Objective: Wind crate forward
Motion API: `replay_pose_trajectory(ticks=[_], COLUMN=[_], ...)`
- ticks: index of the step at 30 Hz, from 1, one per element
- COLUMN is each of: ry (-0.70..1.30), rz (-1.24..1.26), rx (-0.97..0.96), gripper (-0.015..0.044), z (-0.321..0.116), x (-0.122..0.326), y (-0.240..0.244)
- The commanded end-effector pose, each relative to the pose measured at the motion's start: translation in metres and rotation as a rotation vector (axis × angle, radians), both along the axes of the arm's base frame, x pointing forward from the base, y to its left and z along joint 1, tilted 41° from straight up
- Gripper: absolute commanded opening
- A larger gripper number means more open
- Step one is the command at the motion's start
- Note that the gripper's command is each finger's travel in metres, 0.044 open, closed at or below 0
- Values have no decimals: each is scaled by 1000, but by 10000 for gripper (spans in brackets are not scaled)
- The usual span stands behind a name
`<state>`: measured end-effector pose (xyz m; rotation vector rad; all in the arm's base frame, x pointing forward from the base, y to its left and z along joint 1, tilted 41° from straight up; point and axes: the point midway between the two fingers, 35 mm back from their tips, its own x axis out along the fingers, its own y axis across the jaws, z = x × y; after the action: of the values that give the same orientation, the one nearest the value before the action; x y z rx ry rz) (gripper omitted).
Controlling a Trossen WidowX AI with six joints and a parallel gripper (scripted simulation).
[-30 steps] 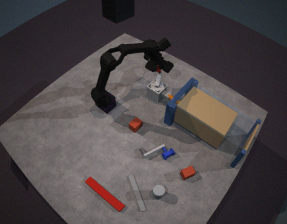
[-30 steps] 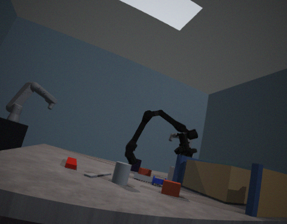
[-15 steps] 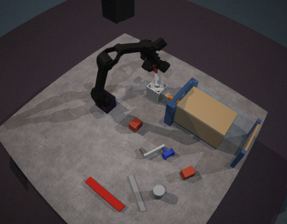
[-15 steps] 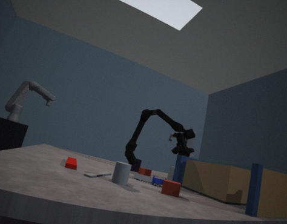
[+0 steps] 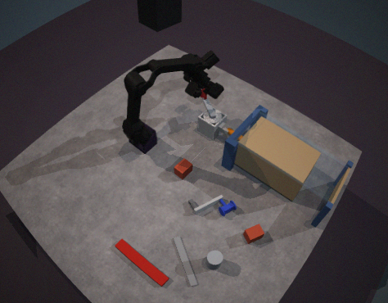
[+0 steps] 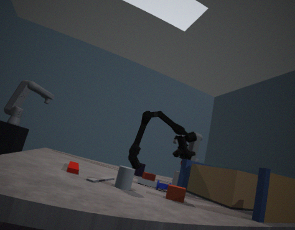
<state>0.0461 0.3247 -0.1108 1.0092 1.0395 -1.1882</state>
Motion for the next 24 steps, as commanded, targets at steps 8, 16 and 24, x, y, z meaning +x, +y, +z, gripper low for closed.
replay_pose_trajectory(ticks=[8, 16, 24], ry=[5, 5, 5], rz=[-2, -2, -2], rx=[-36, -37, -38], gripper=[0, 0, 0], z=[11, 18, 26], x=[-8, -10, -10], y=[-24, -33, -43])
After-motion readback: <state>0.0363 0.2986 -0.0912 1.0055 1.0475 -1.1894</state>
